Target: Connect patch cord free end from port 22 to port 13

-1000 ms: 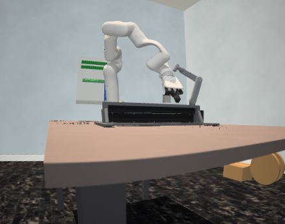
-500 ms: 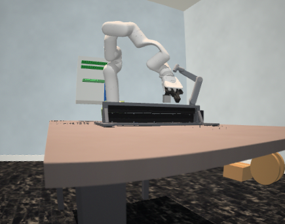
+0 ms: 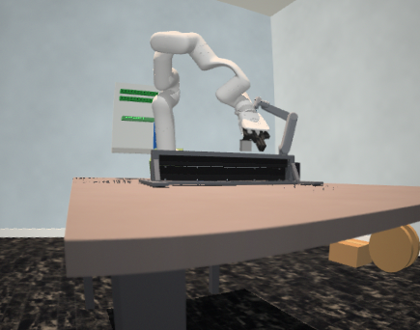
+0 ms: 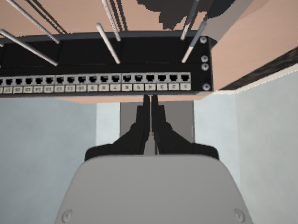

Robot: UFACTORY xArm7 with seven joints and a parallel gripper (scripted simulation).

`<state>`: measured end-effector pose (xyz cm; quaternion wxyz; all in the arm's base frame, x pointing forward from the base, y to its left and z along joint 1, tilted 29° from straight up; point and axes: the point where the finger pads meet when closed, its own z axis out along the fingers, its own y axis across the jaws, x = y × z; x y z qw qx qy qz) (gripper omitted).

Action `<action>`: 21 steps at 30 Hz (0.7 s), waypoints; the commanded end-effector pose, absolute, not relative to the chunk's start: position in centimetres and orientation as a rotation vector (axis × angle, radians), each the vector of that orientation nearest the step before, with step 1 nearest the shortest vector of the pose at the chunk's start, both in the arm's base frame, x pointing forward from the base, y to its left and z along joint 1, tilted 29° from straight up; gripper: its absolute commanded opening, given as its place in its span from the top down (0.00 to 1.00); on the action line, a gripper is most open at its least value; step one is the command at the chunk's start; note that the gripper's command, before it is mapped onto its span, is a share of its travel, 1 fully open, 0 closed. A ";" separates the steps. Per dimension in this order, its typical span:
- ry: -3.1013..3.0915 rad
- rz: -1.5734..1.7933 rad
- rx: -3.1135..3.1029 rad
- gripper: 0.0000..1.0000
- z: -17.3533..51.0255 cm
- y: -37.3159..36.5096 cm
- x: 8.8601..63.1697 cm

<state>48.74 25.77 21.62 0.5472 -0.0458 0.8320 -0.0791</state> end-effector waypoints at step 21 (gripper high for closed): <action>1.970 -0.184 -0.109 1.00 26.0 26.8 38.6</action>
